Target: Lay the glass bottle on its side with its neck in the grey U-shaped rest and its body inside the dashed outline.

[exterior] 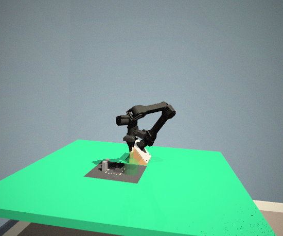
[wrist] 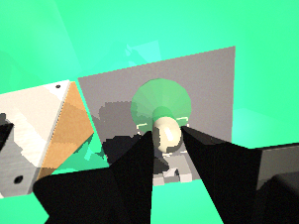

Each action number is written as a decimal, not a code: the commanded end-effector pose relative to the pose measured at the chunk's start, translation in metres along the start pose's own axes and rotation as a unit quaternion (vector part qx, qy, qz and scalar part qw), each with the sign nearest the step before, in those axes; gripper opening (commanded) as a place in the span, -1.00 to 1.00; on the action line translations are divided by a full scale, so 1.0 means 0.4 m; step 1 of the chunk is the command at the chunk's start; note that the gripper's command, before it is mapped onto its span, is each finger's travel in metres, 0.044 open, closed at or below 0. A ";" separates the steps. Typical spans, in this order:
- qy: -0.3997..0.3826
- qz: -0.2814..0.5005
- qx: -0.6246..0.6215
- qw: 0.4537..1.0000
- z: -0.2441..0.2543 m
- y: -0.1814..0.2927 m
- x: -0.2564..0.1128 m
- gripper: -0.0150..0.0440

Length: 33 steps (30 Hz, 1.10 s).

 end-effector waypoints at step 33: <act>0.002 -0.025 0.003 1.000 0.005 0.079 -0.015 -0.11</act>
Point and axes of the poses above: the point midway between the two fingers, 35 mm back from their tips, its own x axis out along the fingers, its own z axis across the jaws, y = z × x, the point moved 7 cm from there along -x, back along the fingers, and after that the axes turned 4 degrees about -x, right-handed, at the moved point
